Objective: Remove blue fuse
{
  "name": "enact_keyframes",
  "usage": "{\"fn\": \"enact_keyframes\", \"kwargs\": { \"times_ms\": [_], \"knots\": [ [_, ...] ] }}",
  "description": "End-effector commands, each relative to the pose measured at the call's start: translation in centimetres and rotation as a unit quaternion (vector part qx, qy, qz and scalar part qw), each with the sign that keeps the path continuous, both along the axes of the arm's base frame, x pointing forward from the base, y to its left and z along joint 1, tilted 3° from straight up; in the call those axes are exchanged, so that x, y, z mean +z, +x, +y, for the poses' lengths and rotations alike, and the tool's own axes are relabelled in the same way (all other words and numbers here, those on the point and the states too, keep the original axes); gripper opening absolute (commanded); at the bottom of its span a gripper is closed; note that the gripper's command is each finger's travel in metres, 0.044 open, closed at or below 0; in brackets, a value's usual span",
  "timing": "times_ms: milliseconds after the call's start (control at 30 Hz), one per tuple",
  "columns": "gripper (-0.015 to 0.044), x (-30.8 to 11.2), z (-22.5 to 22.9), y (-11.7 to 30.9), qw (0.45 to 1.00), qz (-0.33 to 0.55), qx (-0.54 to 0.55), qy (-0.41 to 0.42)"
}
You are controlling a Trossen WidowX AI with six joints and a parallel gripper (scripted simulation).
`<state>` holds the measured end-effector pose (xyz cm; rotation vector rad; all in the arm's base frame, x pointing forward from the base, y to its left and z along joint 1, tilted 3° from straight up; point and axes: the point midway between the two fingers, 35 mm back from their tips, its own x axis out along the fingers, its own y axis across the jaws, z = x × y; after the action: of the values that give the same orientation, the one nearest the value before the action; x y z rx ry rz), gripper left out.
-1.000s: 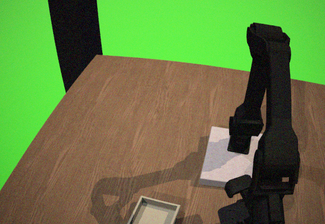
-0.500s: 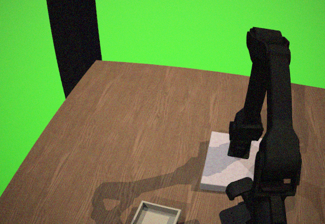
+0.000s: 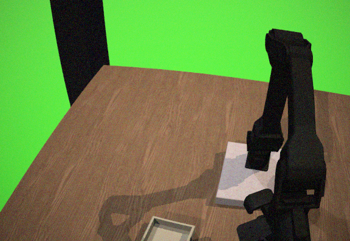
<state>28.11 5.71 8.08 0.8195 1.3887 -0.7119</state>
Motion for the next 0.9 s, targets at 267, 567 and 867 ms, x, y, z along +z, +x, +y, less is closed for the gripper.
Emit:
{"fn": "enact_keyframes", "kwargs": {
  "times_ms": [267,567,867],
  "knots": [
    [0.0000,0.7,0.0,0.0,1.000,-0.001,0.000,0.000],
    [0.0000,1.1,0.0,-0.1,1.000,0.000,0.000,0.000],
    [0.0000,1.7,-0.1,-0.1,1.000,0.000,0.000,0.000]
  ]
}}
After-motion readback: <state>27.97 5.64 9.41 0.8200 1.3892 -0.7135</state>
